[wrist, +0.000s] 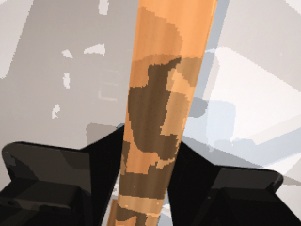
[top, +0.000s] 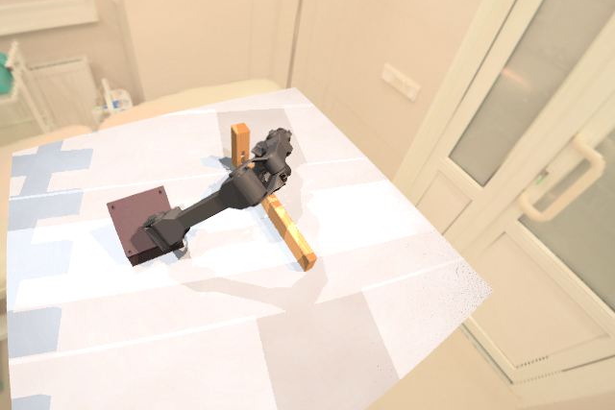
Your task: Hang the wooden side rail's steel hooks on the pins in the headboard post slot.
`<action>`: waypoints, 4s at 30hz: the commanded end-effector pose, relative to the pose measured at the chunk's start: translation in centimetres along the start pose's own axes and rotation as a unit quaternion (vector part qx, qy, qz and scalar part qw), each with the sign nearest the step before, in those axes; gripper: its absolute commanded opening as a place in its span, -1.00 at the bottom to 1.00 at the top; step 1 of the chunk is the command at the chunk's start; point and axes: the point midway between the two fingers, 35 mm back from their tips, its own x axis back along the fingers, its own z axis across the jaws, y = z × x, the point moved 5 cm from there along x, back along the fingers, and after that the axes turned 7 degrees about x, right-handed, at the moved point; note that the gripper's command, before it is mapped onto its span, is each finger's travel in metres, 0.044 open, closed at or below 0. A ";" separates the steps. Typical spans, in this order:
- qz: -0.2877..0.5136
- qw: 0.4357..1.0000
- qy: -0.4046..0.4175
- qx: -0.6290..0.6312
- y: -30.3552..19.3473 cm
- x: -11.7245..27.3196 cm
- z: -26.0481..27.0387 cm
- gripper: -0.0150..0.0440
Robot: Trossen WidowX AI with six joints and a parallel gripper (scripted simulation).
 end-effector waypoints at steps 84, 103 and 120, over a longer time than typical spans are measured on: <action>0.002 1.000 0.009 0.001 -1.1 0.4 0.7 -0.49; 0.002 1.000 0.009 0.001 -1.3 0.4 0.6 -0.49; 0.002 1.000 0.009 0.001 -1.5 0.5 0.7 -0.49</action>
